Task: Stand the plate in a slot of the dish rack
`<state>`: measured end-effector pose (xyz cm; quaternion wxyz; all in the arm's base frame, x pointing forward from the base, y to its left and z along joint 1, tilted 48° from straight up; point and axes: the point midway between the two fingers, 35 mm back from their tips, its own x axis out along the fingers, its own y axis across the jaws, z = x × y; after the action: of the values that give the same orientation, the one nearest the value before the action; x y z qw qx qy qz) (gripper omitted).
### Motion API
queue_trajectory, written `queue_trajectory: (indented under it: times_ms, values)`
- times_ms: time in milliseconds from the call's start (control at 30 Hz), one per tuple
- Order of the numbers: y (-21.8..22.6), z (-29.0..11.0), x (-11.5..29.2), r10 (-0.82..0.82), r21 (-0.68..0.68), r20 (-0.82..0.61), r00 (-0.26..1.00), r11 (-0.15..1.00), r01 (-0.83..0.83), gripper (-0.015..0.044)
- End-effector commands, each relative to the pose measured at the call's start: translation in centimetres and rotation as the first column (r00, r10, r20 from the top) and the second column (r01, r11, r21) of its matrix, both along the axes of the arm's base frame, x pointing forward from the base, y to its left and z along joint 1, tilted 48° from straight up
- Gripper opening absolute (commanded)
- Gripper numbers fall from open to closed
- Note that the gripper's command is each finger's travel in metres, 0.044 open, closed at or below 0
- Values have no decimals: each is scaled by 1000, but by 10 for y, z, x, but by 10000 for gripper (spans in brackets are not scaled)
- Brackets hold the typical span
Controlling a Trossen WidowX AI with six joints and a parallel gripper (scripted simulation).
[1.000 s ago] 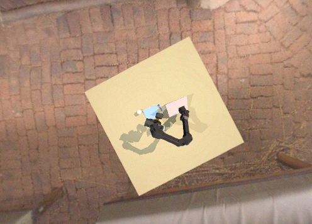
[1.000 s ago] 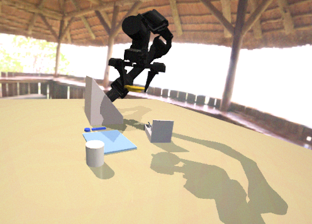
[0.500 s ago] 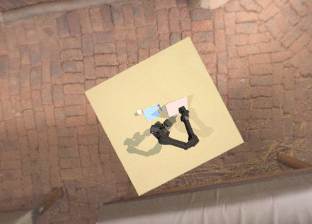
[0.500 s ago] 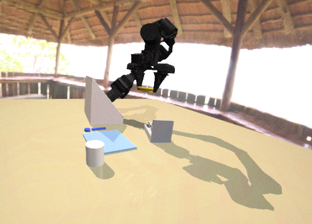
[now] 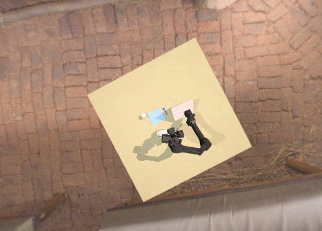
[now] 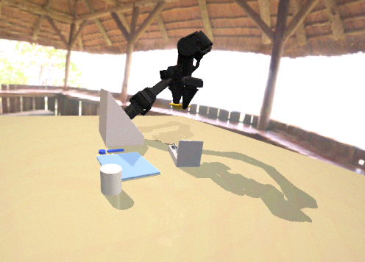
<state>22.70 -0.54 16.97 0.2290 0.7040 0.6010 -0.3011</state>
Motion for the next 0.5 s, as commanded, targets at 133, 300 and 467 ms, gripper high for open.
queue_trajectory:
  times_ms: [133,300,467]
  values:
    - [15,7,-13,-119,21,-127,985,992,123,0]
    - [16,5,-14,-108,7,-124,986,994,110,0]
    - [21,-11,-20,-26,-97,-104,994,995,16,0]
